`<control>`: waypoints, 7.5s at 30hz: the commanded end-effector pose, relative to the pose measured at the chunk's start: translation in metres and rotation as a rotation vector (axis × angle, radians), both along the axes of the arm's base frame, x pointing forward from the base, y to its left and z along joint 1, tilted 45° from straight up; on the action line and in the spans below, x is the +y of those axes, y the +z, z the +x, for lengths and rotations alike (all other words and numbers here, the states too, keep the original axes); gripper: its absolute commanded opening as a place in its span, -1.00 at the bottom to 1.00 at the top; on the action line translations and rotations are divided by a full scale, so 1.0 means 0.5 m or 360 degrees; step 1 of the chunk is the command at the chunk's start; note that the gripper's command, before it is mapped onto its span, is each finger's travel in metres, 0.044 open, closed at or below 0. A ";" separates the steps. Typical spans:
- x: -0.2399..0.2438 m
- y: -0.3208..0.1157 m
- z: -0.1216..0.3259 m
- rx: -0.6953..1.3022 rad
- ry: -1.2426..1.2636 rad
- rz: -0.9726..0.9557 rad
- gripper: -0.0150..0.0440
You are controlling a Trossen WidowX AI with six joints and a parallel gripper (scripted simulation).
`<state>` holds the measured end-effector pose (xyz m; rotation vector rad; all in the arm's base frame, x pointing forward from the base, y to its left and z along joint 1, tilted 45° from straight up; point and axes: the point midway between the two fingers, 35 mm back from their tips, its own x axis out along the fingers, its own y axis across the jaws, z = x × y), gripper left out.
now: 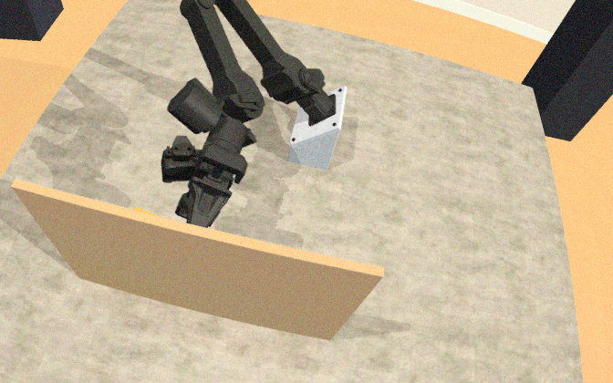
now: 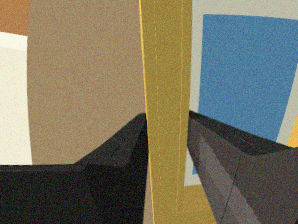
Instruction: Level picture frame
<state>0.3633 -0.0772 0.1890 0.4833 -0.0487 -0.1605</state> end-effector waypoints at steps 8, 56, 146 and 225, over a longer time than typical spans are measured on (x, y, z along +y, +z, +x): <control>-0.001 -0.001 0.000 -0.0001 0.0000 0.0008 -0.49; -0.005 -0.001 -0.001 -0.0062 0.0006 0.0403 -0.49; 0.117 0.074 -0.231 0.0002 0.0022 0.0007 0.39; 0.036 -0.010 -0.242 -0.0040 0.0024 0.0243 0.39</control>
